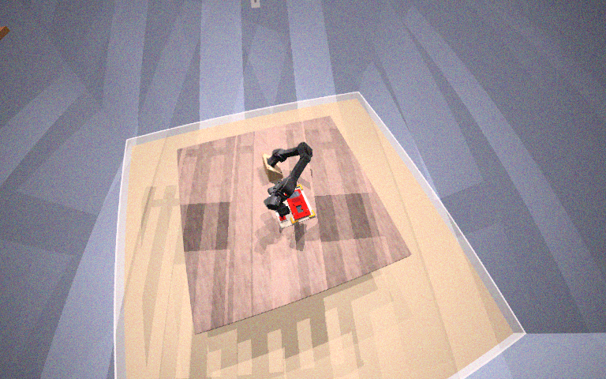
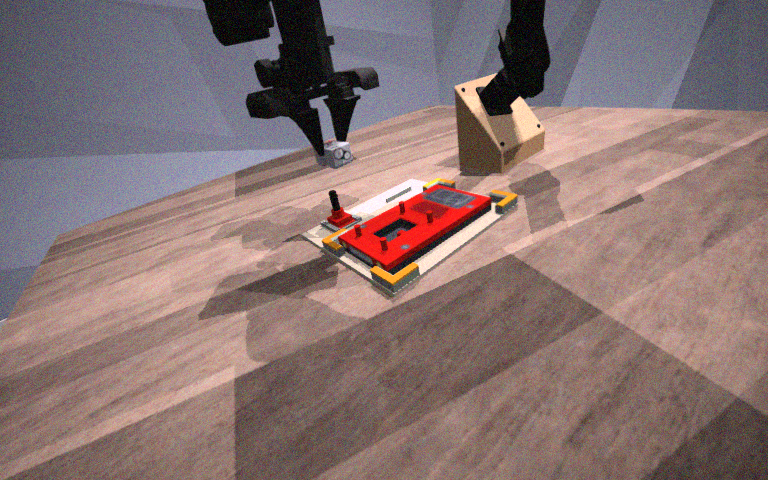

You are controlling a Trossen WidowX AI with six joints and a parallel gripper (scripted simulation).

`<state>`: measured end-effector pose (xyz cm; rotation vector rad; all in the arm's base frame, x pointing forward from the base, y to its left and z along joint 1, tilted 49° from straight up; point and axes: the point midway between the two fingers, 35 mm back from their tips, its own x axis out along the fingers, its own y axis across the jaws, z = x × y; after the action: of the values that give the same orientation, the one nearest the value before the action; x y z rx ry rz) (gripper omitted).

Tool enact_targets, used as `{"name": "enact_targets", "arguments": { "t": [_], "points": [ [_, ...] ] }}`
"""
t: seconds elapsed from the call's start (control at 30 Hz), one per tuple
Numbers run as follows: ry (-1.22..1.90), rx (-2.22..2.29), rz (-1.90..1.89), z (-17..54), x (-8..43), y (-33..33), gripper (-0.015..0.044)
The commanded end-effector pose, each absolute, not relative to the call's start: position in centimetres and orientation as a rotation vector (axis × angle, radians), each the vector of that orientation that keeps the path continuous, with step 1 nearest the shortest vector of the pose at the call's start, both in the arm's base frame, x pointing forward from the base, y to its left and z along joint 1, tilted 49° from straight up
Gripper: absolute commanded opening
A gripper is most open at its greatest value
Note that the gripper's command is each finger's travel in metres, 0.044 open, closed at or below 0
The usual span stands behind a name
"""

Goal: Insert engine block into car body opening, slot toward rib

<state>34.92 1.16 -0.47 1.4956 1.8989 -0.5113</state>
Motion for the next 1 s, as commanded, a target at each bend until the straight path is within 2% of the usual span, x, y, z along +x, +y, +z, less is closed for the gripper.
{"name": "enact_targets", "arguments": {
  "t": [0.0,0.97],
  "points": [
    [1.894,1.415,-0.372,0.2,34.9,2.4,0.0],
    [1.689,0.772,0.512,4.4,34.0,10.6,0.0]
  ]
}}
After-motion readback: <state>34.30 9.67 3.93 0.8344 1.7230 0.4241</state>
